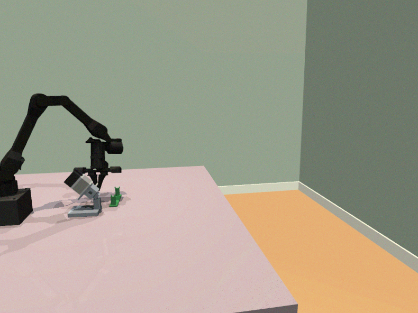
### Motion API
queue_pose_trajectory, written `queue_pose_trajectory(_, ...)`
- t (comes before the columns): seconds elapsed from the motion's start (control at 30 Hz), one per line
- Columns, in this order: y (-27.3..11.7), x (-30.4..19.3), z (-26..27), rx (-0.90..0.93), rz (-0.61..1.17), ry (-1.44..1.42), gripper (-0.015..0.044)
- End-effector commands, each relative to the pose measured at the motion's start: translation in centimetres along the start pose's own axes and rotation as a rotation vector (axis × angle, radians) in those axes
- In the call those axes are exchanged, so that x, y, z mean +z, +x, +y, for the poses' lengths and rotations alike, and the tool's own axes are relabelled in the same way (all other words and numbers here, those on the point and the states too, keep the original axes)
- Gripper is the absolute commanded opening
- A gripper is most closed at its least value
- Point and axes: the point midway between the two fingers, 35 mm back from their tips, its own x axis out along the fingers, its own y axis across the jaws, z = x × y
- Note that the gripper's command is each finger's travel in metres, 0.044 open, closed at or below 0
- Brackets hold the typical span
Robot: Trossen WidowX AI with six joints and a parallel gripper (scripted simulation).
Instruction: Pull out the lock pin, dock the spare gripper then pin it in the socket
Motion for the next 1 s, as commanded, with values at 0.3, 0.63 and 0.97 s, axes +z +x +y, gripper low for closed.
queue_pose_trajectory(0.3, 0.1, -0.9, -0.1, 0.003, -0.002, -0.004, 0.0000)
queue_pose_trajectory(0.63, 0.3, -1.7, -0.1, 0.007, -0.002, -0.005, 0.0000)
queue_pose_trajectory(0.97, 0.5, -2.3, -0.1, 0.012, -0.002, -0.007, 0.0000)
